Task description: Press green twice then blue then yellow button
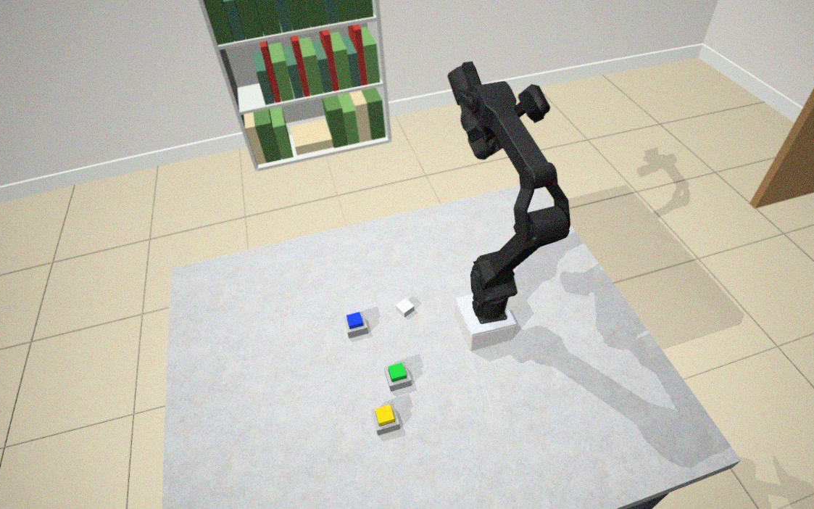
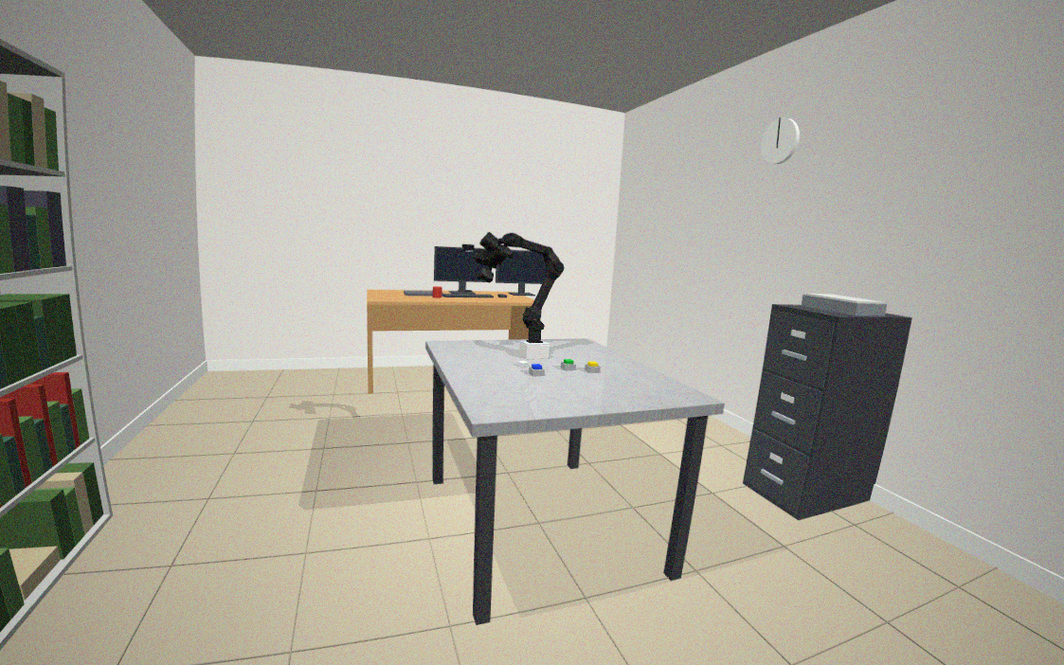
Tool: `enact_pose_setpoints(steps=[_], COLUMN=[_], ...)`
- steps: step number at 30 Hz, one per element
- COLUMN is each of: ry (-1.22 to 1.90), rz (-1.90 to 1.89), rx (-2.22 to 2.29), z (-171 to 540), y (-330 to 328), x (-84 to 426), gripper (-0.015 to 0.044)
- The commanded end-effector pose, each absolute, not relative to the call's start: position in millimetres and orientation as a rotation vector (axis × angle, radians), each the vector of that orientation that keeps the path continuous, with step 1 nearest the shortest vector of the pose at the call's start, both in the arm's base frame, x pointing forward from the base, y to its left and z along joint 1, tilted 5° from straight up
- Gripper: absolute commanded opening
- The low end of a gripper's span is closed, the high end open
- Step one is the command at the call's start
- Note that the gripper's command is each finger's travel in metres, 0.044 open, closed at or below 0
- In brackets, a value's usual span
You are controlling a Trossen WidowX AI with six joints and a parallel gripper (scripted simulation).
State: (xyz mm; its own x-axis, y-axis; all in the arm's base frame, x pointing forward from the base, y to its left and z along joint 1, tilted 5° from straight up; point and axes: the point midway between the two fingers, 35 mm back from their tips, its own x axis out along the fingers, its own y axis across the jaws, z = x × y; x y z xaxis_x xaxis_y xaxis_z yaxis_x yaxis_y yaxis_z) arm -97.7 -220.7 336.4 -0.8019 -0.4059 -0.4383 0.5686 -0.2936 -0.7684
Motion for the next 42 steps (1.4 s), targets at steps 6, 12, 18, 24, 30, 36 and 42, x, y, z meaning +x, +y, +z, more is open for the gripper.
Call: enact_pose_setpoints(steps=[6,12,18,24,30,36,42], ry=[1.312,1.293,1.307,1.351,1.424,1.526,1.621], rz=[-1.821,-1.438,-1.088,-0.759,-0.444,-0.151,0.050], rx=[0.167,0.128,0.101,0.075,0.042,-0.005,-0.054], z=[302.0,256.4,214.3,174.9,138.0,104.7,82.6], y=[-253.6,-258.5,-224.2,-160.0,-74.9,18.6,85.8], x=[-29.1,70.0,157.1,223.1,260.4,263.5,242.8], gripper=[0.0400,0.0400,0.0400,0.0400,0.0400,0.0400,0.0400])
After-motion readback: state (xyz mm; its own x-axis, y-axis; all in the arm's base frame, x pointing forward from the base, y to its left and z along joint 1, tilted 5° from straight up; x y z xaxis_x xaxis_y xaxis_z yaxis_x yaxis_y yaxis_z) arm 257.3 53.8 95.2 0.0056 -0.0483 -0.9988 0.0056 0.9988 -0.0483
